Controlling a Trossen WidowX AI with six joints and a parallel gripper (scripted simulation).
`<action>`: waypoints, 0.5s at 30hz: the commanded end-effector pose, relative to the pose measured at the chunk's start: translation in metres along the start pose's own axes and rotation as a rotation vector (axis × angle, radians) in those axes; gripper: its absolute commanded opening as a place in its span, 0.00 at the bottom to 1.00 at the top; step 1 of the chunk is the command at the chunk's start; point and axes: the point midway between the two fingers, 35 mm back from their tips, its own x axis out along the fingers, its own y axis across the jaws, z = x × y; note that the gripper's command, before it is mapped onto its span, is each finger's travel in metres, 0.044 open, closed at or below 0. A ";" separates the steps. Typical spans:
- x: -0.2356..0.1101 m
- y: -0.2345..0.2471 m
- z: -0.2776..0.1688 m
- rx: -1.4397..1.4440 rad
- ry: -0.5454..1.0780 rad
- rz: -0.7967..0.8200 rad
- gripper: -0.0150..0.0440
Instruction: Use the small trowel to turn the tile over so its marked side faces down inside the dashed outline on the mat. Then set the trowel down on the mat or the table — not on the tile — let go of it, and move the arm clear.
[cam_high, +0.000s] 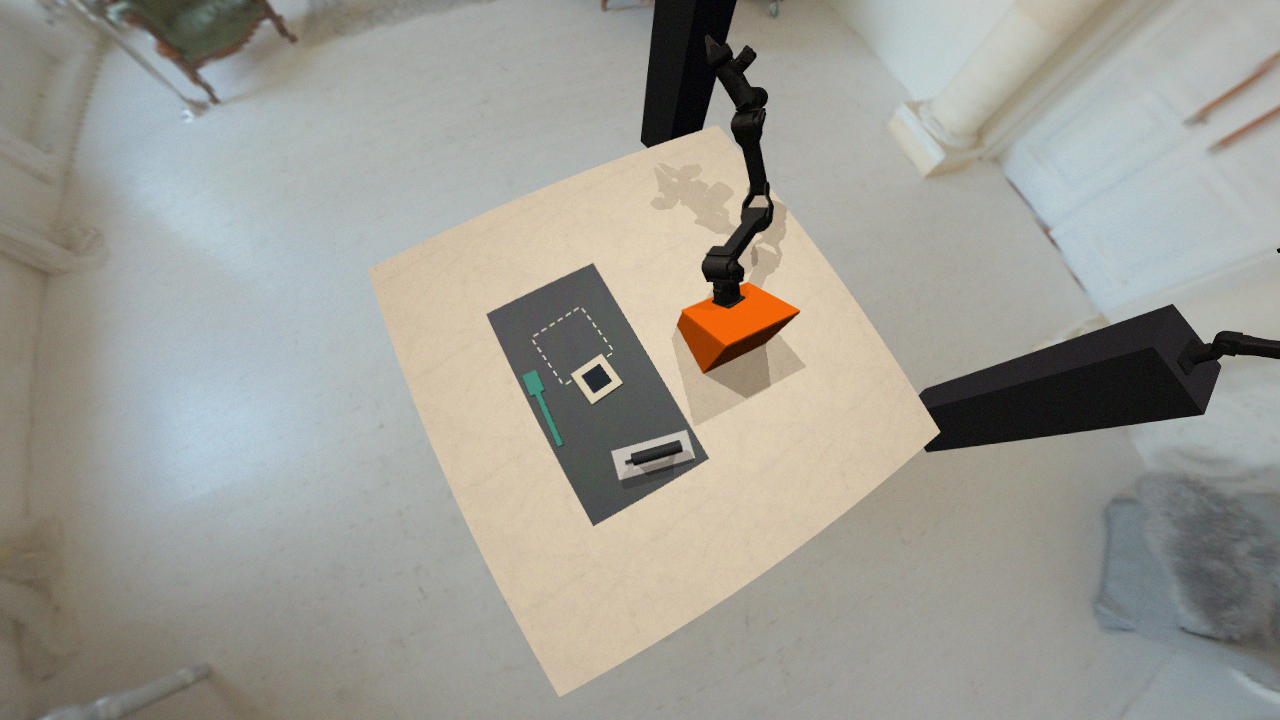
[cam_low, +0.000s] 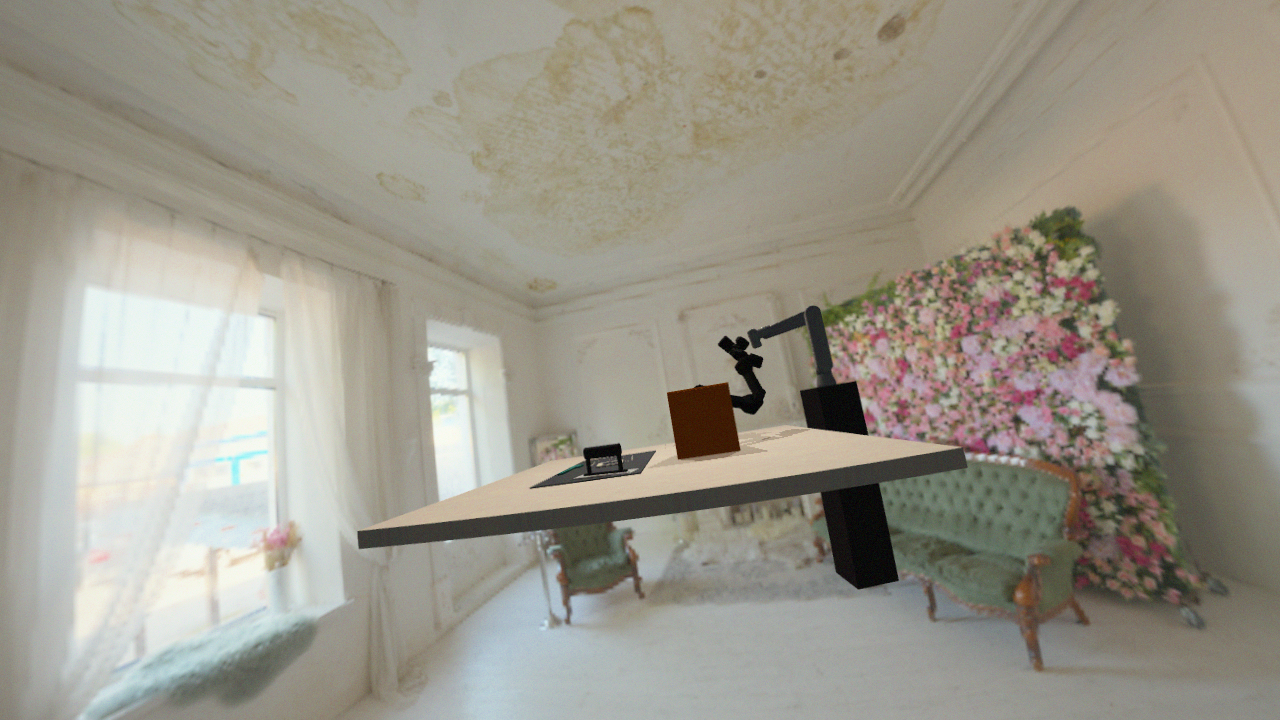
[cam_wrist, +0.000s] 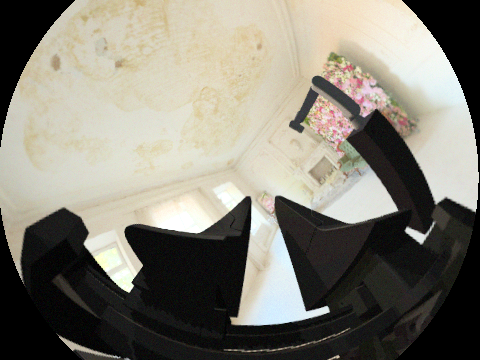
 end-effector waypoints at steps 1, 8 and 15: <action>0.000 0.000 0.000 0.000 0.000 0.000 0.42; 0.000 0.000 0.000 0.000 0.000 0.000 0.42; 0.000 0.000 0.000 0.000 0.000 0.000 0.25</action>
